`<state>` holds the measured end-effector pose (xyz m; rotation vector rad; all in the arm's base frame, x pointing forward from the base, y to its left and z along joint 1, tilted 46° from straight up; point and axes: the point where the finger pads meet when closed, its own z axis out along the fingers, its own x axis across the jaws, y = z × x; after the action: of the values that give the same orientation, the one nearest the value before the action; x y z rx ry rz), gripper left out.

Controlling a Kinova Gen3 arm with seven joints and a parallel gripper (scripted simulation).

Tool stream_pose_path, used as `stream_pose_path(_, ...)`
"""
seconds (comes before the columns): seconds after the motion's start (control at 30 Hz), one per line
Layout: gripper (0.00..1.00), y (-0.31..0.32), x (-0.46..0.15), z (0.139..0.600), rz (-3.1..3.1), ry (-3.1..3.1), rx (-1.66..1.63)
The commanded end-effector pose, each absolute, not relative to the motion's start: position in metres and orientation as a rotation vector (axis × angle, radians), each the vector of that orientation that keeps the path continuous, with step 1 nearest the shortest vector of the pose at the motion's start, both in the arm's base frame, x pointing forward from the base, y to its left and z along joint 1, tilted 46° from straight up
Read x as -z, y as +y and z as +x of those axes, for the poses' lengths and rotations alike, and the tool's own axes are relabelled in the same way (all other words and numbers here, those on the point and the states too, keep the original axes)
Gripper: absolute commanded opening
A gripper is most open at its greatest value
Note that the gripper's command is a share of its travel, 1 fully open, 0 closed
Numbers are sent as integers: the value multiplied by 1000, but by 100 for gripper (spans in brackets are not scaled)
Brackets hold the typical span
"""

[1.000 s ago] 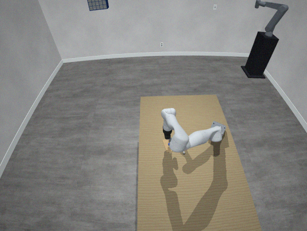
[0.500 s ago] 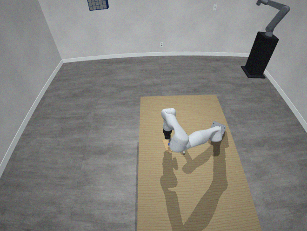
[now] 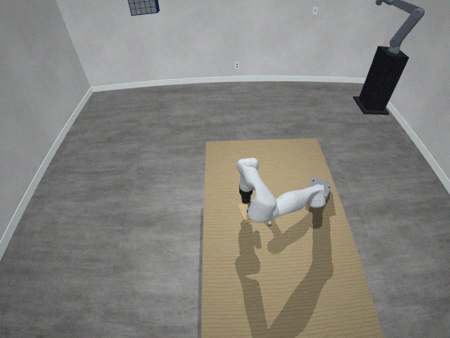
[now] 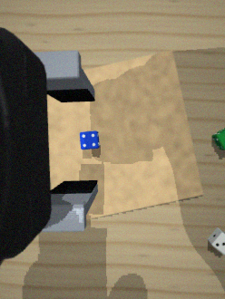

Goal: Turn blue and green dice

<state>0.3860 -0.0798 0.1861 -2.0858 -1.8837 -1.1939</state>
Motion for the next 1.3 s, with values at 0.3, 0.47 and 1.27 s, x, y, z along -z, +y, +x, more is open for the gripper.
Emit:
stream_pose_path(0.3, 100, -76, -176, 371, -2217, -1599, 1134)
stream_pose_path(0.47, 100, -73, -172, 365, -2265, -1474, 1105)
stream_pose_path(1.27, 100, -51, -143, 317, -2447, -138, 709)
